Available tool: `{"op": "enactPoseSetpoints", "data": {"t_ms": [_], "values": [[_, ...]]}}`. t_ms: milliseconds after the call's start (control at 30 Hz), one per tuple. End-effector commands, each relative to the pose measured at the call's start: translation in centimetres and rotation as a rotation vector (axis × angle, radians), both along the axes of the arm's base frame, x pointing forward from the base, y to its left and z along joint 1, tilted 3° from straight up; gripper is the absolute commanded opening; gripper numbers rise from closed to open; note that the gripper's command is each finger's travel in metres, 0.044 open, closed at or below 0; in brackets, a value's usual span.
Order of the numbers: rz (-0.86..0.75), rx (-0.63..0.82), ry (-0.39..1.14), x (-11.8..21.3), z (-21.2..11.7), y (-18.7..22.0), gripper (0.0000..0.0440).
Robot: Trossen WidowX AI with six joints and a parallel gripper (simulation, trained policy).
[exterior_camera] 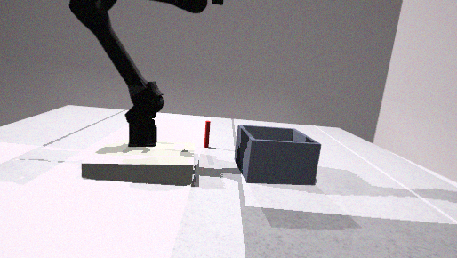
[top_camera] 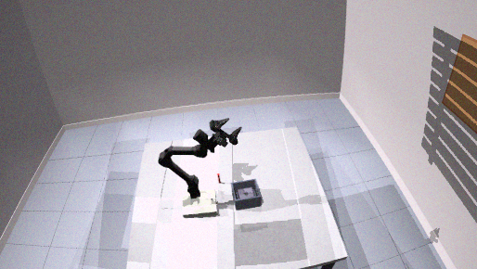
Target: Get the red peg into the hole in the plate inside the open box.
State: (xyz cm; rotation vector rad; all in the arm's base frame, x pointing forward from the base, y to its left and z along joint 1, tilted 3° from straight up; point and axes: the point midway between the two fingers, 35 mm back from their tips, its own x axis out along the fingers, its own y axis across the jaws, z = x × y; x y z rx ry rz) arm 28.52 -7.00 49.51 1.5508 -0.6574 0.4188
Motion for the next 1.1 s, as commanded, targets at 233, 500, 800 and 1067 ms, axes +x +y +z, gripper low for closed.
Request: {"op": "enactPoseSetpoints", "data": {"t_ms": [233, 500, 800, 1067], "values": [[0.051, 0.036, 0.336, 4.9, -7.0, 2.9, 0.044], [0.092, 0.002, 0.612, 6.7, -12.9, 6.2, 0.044], [0.138, -0.083, 0.913, 6.6, -19.4, 9.6, 0.044], [0.182, -0.179, 1.174, 5.0, -24.8, 12.1, 0.044]]}}
